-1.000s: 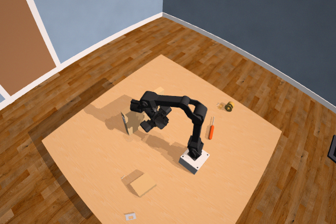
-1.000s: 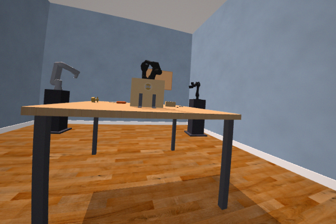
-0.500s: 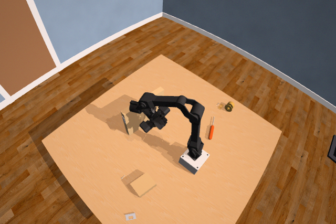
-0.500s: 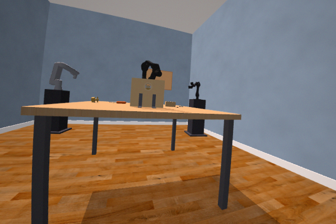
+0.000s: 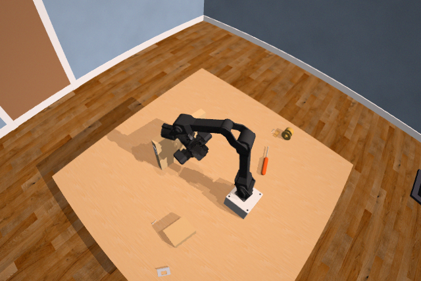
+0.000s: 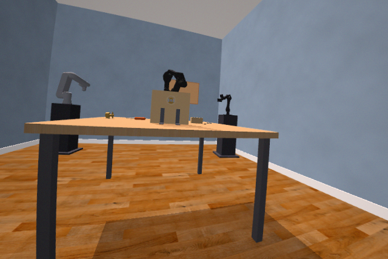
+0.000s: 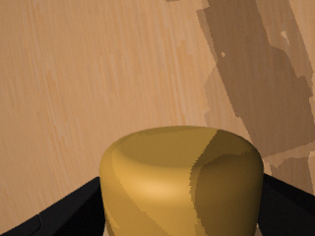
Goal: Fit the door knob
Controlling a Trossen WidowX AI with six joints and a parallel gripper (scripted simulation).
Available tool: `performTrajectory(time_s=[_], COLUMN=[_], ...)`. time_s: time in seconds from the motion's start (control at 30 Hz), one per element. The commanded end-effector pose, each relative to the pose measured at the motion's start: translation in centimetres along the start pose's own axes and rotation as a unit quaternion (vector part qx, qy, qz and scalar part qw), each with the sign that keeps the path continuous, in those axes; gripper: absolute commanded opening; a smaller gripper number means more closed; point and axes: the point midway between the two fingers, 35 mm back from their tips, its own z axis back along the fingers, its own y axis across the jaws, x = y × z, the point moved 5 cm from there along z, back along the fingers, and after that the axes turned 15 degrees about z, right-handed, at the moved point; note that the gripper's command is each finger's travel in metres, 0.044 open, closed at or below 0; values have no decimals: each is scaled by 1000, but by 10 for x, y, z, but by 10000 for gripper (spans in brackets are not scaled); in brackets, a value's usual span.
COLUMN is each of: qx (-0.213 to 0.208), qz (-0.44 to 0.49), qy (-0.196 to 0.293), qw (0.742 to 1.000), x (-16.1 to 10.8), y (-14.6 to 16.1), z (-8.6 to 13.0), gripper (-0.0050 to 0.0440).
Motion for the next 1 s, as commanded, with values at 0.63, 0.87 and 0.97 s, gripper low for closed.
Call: performTrajectory(time_s=[0.63,0.87,0.97], qx=[-5,-3,-2], qz=[-4,-1,-1], qy=[6,6,7], qw=[1000,1000,1000], x=[-3,-6,-5], y=[1,1,1], z=[2,2,3], gripper=[0,0,0])
